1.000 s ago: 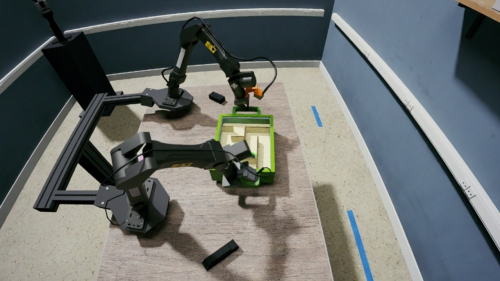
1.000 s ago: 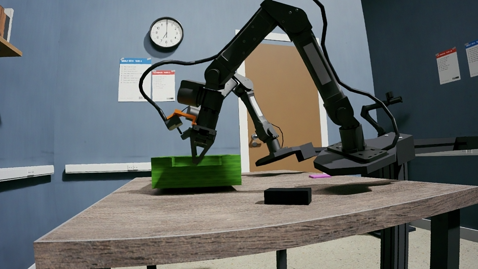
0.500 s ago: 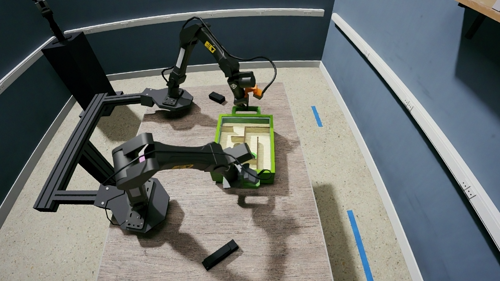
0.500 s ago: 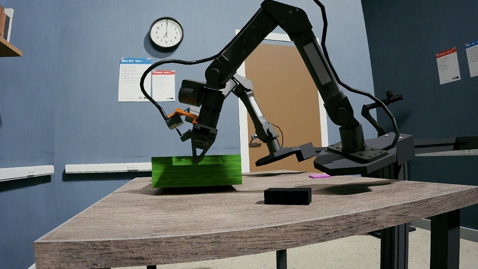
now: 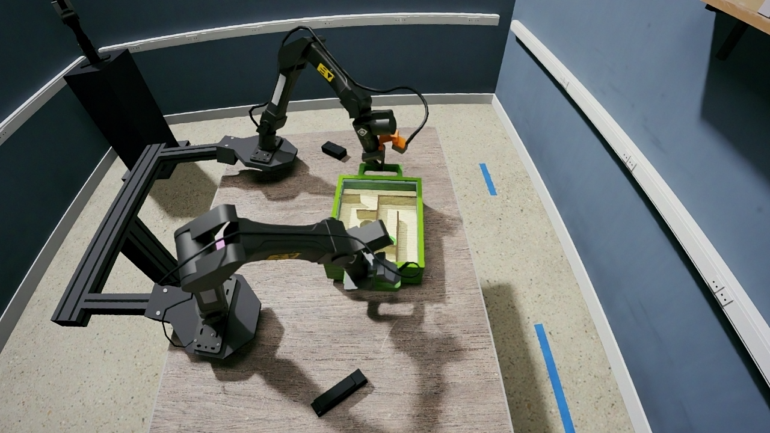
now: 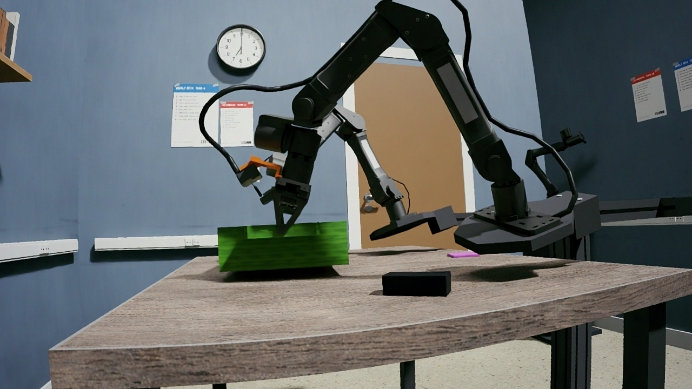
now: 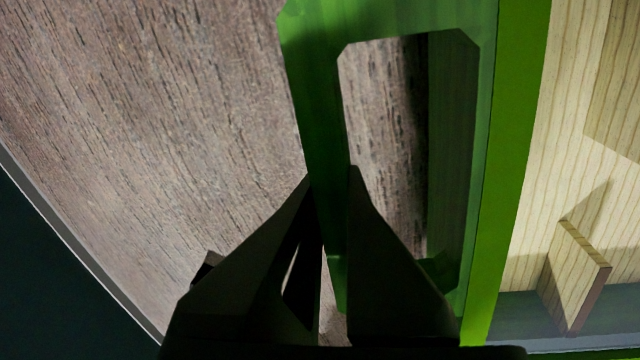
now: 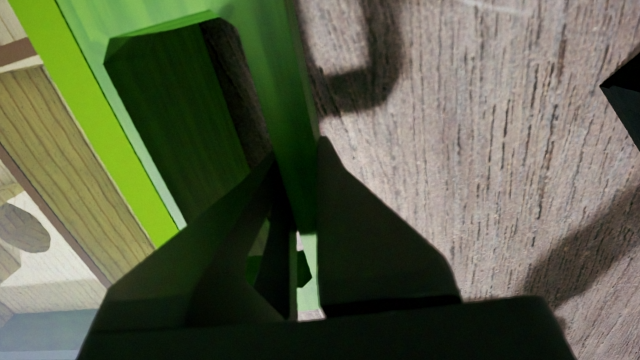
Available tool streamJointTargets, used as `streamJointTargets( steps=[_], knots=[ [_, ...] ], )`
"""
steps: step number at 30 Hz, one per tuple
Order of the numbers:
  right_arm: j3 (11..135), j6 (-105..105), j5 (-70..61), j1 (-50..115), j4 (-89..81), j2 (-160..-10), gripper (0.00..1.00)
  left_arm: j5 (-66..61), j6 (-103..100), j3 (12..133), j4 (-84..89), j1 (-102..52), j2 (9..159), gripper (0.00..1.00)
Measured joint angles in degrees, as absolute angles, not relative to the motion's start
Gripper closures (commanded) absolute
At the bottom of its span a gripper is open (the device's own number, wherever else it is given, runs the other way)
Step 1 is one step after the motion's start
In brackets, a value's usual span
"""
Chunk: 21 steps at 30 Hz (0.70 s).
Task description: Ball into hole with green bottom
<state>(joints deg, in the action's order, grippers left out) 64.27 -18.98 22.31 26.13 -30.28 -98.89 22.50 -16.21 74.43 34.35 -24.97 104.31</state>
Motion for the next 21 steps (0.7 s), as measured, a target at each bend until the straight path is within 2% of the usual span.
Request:
streamJointTargets(
  steps=[8,21],
  knots=[
    [64.77,-20.03,26.33,28.64,-31.68,-98.65,1.0,19.79,-15.2,69.01,27.92,-23.22,103.44,1.0],
    [62.96,-18.15,21.87,25.87,-28.77,-98.0,1.0,23.4,-16.8,72.62,33.1,-25.69,103.18,1.0]
  ],
)
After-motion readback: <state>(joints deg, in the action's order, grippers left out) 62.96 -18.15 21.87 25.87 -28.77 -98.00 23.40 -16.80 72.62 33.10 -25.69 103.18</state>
